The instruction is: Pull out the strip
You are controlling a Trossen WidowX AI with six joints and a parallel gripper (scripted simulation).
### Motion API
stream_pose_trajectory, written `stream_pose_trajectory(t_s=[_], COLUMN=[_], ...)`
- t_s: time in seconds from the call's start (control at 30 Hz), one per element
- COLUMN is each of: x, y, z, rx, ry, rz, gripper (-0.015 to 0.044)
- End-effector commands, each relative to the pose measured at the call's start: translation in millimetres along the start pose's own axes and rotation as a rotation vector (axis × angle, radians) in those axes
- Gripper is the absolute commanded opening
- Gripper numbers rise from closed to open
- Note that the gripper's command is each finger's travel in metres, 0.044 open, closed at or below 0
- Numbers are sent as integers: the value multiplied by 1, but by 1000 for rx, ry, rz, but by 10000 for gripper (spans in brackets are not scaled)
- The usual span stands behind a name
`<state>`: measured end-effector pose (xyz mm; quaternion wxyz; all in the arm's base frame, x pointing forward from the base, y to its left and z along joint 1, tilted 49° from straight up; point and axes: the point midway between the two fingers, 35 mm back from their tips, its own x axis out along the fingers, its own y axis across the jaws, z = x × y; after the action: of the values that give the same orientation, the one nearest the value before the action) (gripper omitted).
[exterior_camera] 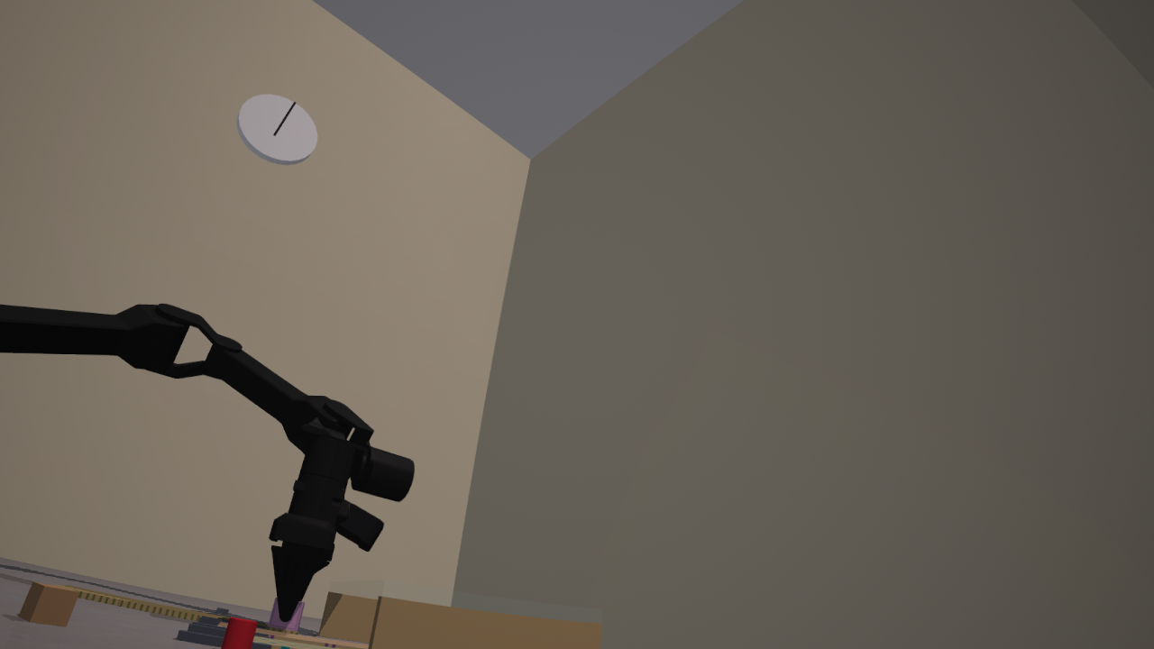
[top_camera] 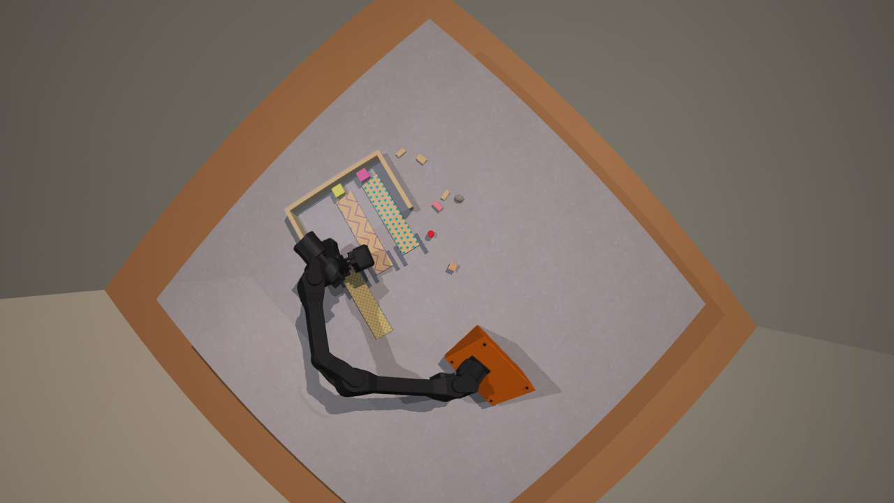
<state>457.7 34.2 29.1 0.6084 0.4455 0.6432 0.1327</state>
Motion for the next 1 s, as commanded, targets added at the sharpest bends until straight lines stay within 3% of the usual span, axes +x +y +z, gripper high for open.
stream_pose_trajectory(t_s=[0.0,0.03,0.17,0.4,0.53,0.97], x=[5,5,2,2,0,-34], y=[0,0,0,0,-1,-27], z=[-1,-1,0,0,-2,-43], rx=[6,6,0,0,0,7], ry=[4,4,1,1,2,4], rz=[2,2,0,0,-1,-2], gripper=[250,250,145,98,0,0])
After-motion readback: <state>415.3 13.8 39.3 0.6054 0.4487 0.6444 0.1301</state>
